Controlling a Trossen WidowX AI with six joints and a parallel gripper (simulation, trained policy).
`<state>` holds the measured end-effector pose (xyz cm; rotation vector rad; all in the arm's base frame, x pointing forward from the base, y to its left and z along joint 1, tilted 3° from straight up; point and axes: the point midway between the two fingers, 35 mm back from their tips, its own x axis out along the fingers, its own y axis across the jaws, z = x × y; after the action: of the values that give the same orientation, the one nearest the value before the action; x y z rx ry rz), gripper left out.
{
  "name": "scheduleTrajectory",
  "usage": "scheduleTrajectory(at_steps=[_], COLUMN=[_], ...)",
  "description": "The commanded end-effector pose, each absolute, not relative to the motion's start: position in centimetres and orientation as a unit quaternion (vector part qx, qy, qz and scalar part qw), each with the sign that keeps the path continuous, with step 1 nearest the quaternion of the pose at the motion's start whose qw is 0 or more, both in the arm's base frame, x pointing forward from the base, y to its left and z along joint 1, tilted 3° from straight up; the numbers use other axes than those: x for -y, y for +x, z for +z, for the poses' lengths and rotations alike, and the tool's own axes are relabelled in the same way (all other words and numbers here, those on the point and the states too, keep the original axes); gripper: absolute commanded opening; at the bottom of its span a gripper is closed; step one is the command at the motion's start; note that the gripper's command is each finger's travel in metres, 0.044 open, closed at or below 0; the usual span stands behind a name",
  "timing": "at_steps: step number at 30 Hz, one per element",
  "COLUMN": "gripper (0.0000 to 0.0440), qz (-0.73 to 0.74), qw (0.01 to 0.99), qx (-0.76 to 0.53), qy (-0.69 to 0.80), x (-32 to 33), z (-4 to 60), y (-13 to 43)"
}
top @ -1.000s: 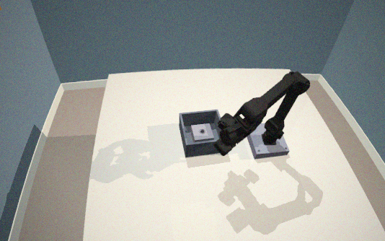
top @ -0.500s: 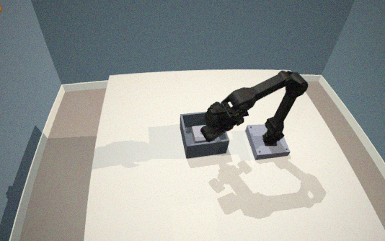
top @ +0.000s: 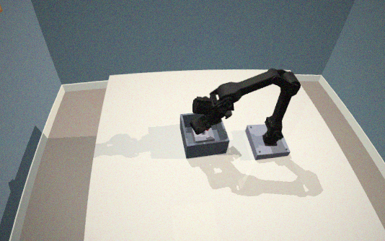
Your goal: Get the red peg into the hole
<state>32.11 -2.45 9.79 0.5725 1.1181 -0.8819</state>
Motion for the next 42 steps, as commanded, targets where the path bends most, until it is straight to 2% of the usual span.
scheduleTrajectory(at_steps=[1,8,10,16,19,29,42], gripper=[0.0000,0.0003,0.0026,0.0168,0.0183,0.0440,0.0440], qz=[-0.387,-0.361,-0.353,-0.339,-0.326,-0.297,-0.234], qw=[0.721,0.719,0.716,0.704,0.710,0.709,0.733], qx=[-0.516,-0.541,-0.552,-0.577,-0.581,-0.588,-0.571], qy=[0.255,0.244,0.240,0.238,0.229,0.252,0.286], x=[3.4,4.3,4.4,4.7,5.1,5.0,3.2], z=[9.0,6.8,6.1,4.4,4.4,6.2,9.7], y=[32.9,33.7,33.6,33.7,34.4,37.6,42.7])
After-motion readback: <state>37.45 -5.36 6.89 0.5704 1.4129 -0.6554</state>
